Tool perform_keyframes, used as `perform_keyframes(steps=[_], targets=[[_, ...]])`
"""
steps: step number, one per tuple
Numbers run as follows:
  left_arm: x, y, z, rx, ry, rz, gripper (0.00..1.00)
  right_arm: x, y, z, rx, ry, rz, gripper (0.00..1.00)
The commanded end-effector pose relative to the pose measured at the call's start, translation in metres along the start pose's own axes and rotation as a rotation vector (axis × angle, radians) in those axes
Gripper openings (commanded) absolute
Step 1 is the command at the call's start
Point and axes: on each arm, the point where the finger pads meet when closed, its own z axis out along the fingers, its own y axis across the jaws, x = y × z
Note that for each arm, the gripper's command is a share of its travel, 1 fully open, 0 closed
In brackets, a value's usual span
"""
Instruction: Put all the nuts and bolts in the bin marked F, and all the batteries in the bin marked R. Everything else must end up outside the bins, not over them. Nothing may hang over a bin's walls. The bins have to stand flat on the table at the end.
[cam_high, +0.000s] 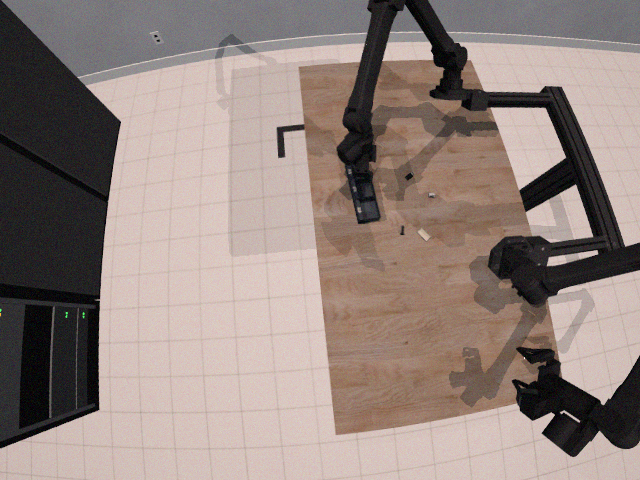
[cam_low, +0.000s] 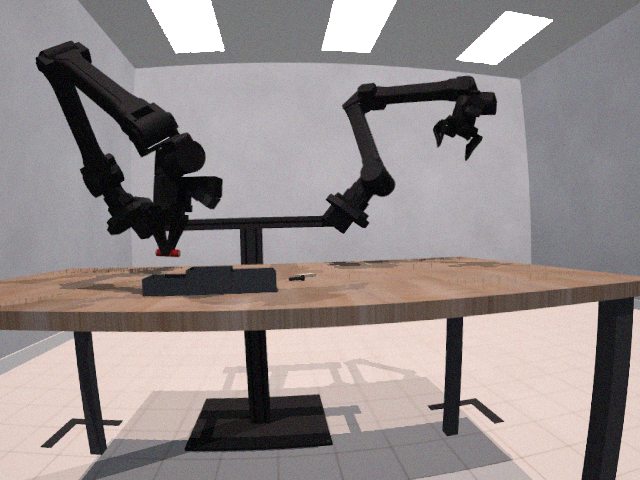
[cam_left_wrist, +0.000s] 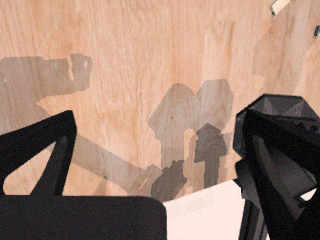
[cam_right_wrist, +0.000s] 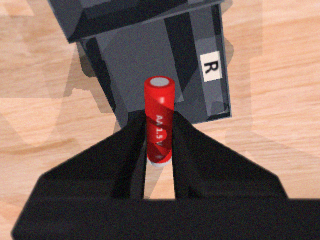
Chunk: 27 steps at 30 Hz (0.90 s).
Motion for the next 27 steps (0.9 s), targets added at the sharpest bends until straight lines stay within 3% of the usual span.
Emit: perform_keyframes(steps=[1, 5, 12, 14, 21, 27], targets=[[-0.005, 0.009, -0.023, -0.044, -0.040, -0.009, 1.00, -0.015, -0.005, -0.015, 0.036, -0.044, -0.148, 0.09], [-0.005, 0.009, -0.023, -0.044, -0.040, -0.009, 1.00, -0.005, -0.010, -0.005, 0.036, -0.070, -0.233, 0.09], [-0.005, 0.009, -0.023, -0.044, -0.040, -0.009, 1.00, -0.001, -0.005, -0.007, 0.043, -0.072, -0.245, 0.09], [-0.005, 0.009, -0.023, -0.044, -0.040, -0.009, 1.00, -0.007, -0.026, -0.015, 0.062, -0.091, -0.214, 0.09], [-0.005, 0.009, -0.023, -0.044, -0.040, -0.009, 1.00, -0.010, -0.020, -0.023, 0.070, -0.084, -0.243, 0.09], [-0.005, 0.009, -0.023, -0.044, -0.040, -0.009, 1.00, -0.004, -0.001, -0.014, 0.057, -0.070, -0.263, 0.09]])
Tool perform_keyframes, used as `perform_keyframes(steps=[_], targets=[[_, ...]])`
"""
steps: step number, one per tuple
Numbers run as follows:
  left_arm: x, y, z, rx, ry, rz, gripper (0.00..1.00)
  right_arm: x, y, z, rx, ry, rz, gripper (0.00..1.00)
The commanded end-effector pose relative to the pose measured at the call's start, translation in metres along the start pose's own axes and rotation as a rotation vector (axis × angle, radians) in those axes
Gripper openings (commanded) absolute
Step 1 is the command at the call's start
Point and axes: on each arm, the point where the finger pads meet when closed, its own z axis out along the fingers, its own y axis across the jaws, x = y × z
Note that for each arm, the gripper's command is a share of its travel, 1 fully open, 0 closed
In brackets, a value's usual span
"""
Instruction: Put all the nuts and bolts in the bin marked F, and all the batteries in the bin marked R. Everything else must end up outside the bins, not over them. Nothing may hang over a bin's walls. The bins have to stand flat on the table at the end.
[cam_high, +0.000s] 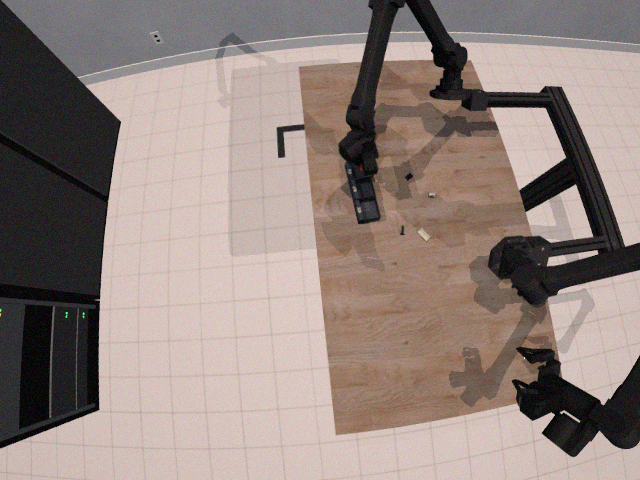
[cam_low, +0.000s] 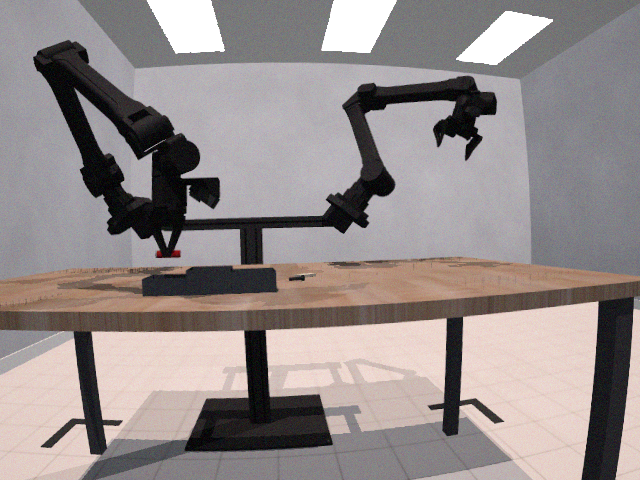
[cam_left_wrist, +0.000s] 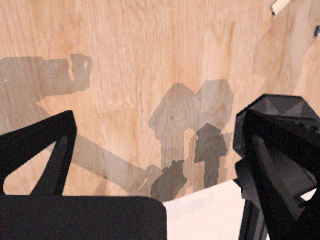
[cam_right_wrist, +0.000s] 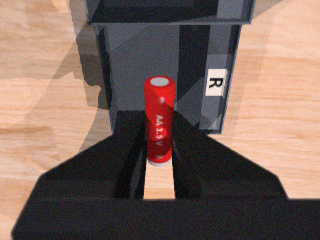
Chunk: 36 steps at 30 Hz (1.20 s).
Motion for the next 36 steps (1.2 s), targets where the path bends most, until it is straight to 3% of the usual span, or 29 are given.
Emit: perform_keyframes(steps=[1, 11, 16, 18, 36], targets=[[-0.005, 0.009, -0.023, -0.044, -0.040, -0.009, 1.00, -0.004, -0.005, -0.016, 0.034, -0.018, -0.011, 0.09], [-0.005, 0.009, -0.023, -0.044, -0.040, -0.009, 1.00, -0.003, -0.005, -0.015, 0.033, -0.019, -0.004, 0.09], [-0.005, 0.009, -0.023, -0.044, -0.040, -0.009, 1.00, -0.009, -0.023, -0.023, 0.055, -0.034, 0.014, 0.09], [-0.005, 0.009, -0.023, -0.044, -0.040, -0.009, 1.00, -0.004, -0.012, 0.006, 0.013, -0.015, 0.012, 0.09], [-0.005, 0.009, -0.023, -0.044, -0.040, -0.009, 1.00, 0.000, 0.002, 0.043, -0.004, 0.000, -0.006, 0.09]])
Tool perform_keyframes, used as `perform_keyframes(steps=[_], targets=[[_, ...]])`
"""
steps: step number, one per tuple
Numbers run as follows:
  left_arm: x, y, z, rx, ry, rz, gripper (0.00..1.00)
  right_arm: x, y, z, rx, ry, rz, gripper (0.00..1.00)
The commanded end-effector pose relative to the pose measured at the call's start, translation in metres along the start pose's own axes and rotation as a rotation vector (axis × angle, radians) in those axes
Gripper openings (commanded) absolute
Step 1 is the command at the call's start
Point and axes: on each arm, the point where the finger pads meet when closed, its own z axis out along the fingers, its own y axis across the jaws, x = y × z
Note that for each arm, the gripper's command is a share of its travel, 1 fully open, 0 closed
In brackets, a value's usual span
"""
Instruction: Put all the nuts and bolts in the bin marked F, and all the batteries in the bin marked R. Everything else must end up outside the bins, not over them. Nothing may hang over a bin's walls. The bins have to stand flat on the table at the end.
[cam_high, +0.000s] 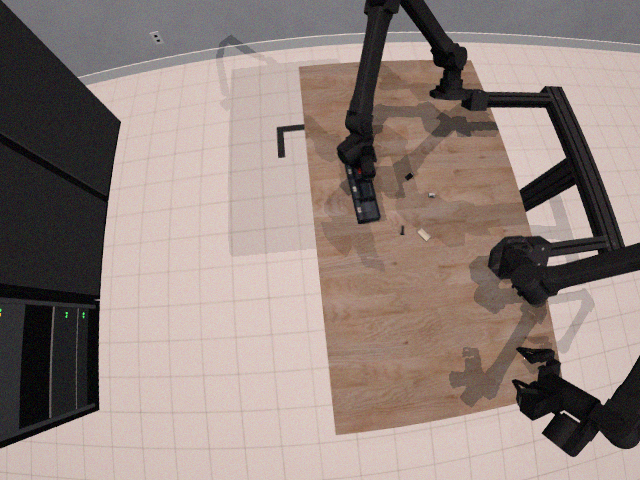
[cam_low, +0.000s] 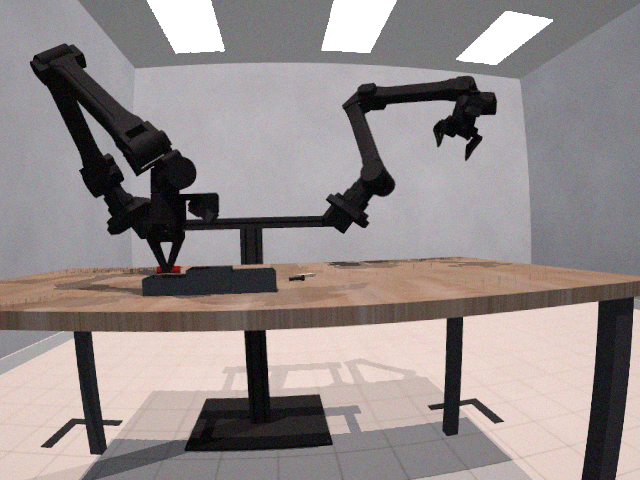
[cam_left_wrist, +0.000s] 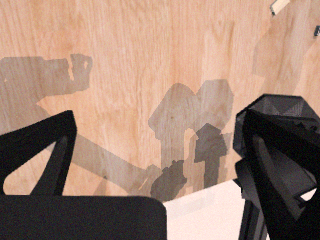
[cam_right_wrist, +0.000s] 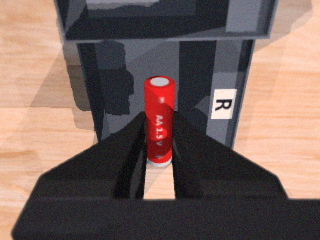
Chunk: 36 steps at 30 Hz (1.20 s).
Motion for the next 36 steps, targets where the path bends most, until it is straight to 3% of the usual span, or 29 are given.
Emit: perform_keyframes(steps=[1, 7, 12, 16, 36], targets=[[-0.005, 0.009, -0.023, -0.044, -0.040, -0.009, 1.00, -0.003, 0.005, 0.013, -0.003, 0.006, -0.027, 0.09], [-0.005, 0.009, -0.023, -0.044, -0.040, -0.009, 1.00, -0.001, 0.002, 0.027, -0.006, 0.005, -0.016, 0.09], [-0.005, 0.009, -0.023, -0.044, -0.040, -0.009, 1.00, -0.013, 0.007, 0.019, 0.013, 0.004, -0.047, 0.09], [-0.005, 0.009, -0.023, -0.044, -0.040, -0.009, 1.00, -0.002, 0.004, 0.023, 0.001, 0.000, -0.021, 0.09], [-0.005, 0.009, -0.023, -0.044, -0.040, -0.009, 1.00, -0.004, -0.005, 0.016, 0.017, -0.005, -0.010, 0.09]])
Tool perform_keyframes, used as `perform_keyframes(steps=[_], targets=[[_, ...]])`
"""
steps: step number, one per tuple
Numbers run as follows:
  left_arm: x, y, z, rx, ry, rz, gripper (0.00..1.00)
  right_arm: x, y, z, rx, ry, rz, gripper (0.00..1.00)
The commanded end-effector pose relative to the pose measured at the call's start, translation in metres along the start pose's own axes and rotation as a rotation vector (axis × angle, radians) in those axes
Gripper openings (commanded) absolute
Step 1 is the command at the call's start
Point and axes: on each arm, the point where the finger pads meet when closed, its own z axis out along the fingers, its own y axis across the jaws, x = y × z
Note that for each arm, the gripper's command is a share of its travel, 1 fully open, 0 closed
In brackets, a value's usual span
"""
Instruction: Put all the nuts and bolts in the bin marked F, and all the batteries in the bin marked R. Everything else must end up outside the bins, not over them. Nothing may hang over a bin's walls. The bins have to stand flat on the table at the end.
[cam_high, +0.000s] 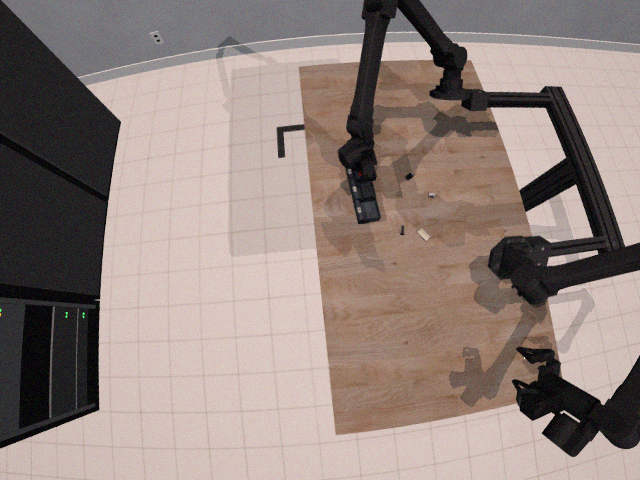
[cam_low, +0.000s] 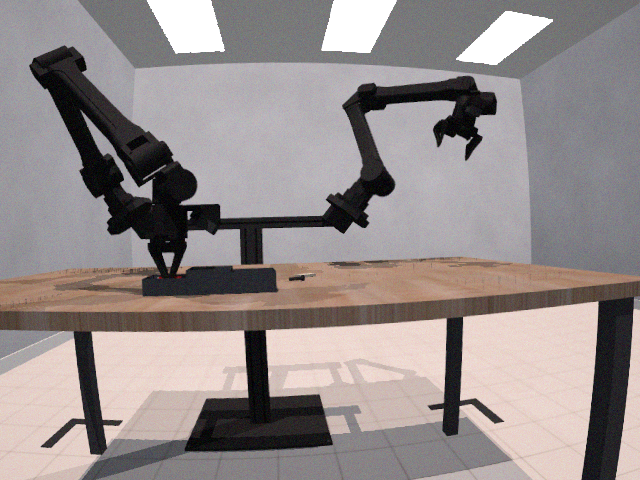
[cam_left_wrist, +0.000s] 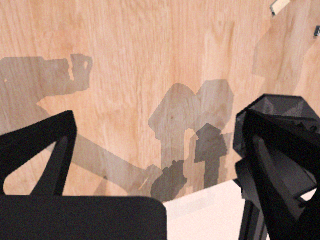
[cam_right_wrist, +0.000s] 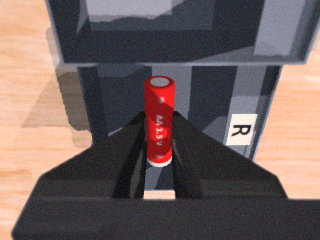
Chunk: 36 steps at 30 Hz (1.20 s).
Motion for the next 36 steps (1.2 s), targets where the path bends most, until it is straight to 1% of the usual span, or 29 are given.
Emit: perform_keyframes(steps=[1, 3, 4, 5, 10, 11, 12, 14, 15, 16, 17, 18, 19, 20, 21, 25, 29, 36], targets=[[-0.005, 0.009, -0.023, -0.044, -0.040, -0.009, 1.00, -0.002, -0.010, -0.005, 0.017, -0.008, 0.005, 0.28], [-0.005, 0.009, -0.023, -0.044, -0.040, -0.009, 1.00, -0.002, -0.010, -0.004, 0.017, -0.008, 0.005, 0.28], [-0.005, 0.009, -0.023, -0.044, -0.040, -0.009, 1.00, 0.003, -0.008, 0.004, 0.006, -0.006, 0.008, 0.28], [-0.005, 0.009, -0.023, -0.044, -0.040, -0.009, 1.00, -0.002, -0.010, -0.004, 0.017, -0.008, 0.005, 0.28], [-0.005, 0.009, -0.023, -0.044, -0.040, -0.009, 1.00, -0.002, -0.010, -0.004, 0.017, -0.008, 0.005, 0.28], [-0.005, 0.009, -0.023, -0.044, -0.040, -0.009, 1.00, 0.004, -0.006, 0.005, 0.003, -0.004, 0.006, 0.28], [-0.005, 0.009, -0.023, -0.044, -0.040, -0.009, 1.00, -0.002, -0.010, -0.004, 0.017, -0.008, 0.005, 0.28], [-0.005, 0.009, -0.023, -0.044, -0.040, -0.009, 1.00, -0.002, -0.009, -0.004, 0.017, -0.008, 0.005, 0.28], [-0.005, 0.009, -0.023, -0.044, -0.040, -0.009, 1.00, 0.004, -0.003, 0.006, 0.001, -0.003, 0.002, 0.28], [-0.005, 0.009, -0.023, -0.044, -0.040, -0.009, 1.00, 0.003, -0.002, 0.005, 0.000, -0.001, -0.002, 0.28], [-0.005, 0.009, -0.023, -0.044, -0.040, -0.009, 1.00, -0.002, -0.009, -0.004, 0.017, -0.008, 0.005, 0.28], [-0.005, 0.009, -0.023, -0.044, -0.040, -0.009, 1.00, -0.002, -0.009, -0.004, 0.017, -0.008, 0.005, 0.28], [-0.005, 0.009, -0.023, -0.044, -0.040, -0.009, 1.00, 0.001, -0.003, -0.006, 0.011, -0.001, -0.017, 0.28], [-0.005, 0.009, -0.023, -0.044, -0.040, -0.009, 1.00, 0.000, -0.005, -0.015, 0.021, -0.004, -0.017, 0.28], [-0.005, 0.009, -0.023, -0.044, -0.040, -0.009, 1.00, -0.002, -0.006, -0.018, 0.025, -0.005, -0.012, 0.28], [-0.005, 0.009, -0.023, -0.044, -0.040, -0.009, 1.00, 0.001, -0.007, -0.018, 0.019, -0.007, 0.006, 0.28], [-0.005, 0.009, -0.023, -0.044, -0.040, -0.009, 1.00, -0.003, -0.006, -0.026, 0.025, -0.009, -0.001, 0.28], [-0.005, 0.009, -0.023, -0.044, -0.040, -0.009, 1.00, 0.000, -0.009, -0.034, 0.022, -0.011, 0.009, 0.28]])
